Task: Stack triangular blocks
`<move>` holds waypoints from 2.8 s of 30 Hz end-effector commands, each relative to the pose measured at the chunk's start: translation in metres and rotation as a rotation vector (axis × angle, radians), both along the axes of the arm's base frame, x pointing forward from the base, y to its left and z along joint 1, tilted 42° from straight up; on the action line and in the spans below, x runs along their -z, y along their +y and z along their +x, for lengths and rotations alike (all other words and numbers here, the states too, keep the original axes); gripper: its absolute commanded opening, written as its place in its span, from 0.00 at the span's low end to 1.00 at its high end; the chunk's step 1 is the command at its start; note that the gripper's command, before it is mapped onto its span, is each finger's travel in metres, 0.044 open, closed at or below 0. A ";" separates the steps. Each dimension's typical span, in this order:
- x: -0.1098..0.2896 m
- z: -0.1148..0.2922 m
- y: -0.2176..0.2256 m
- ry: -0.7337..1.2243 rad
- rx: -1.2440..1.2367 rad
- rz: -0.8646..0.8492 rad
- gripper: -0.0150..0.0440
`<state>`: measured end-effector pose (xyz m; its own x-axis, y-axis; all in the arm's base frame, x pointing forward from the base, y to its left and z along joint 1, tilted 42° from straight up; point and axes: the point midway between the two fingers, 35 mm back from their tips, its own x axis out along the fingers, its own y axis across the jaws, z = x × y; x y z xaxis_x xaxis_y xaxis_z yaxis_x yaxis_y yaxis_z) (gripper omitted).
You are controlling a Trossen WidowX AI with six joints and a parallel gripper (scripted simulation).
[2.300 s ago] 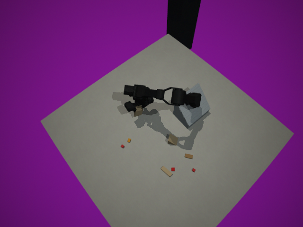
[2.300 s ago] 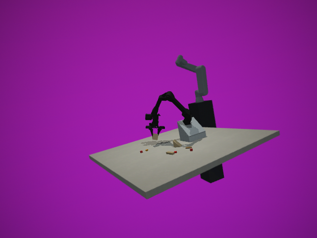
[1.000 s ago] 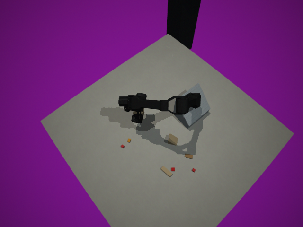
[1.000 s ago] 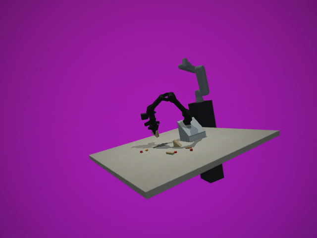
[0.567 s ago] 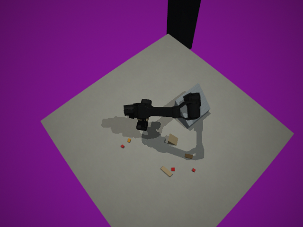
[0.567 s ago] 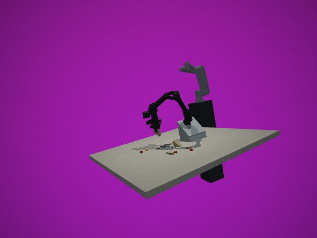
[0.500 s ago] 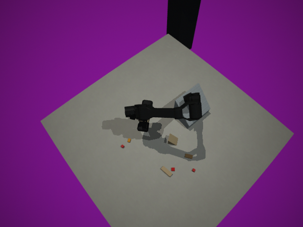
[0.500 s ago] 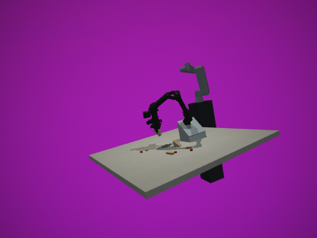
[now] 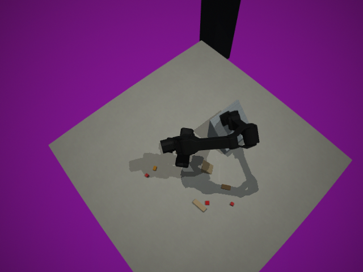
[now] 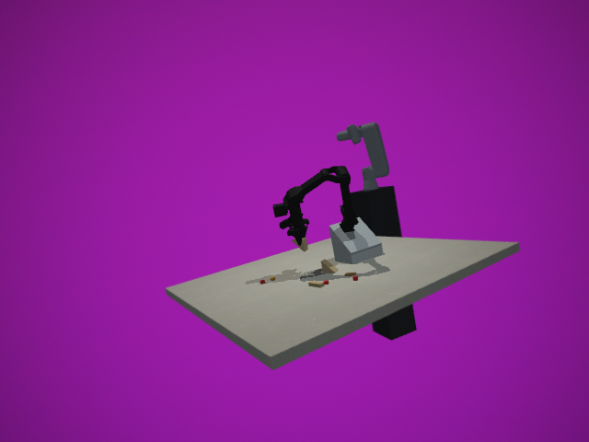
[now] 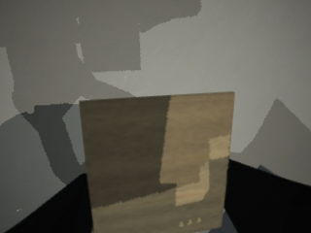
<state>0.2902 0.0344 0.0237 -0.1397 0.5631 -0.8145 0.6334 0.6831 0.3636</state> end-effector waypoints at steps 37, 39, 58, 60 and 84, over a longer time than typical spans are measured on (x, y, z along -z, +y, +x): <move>-0.111 -0.119 0.092 0.027 0.005 0.049 0.25; -0.112 -0.122 0.093 0.028 0.004 0.050 0.25; -0.044 -0.109 0.126 0.027 0.004 0.052 0.25; -0.041 -0.109 0.127 0.027 0.004 0.053 0.25; -0.017 -0.106 0.141 0.044 -0.001 0.050 0.25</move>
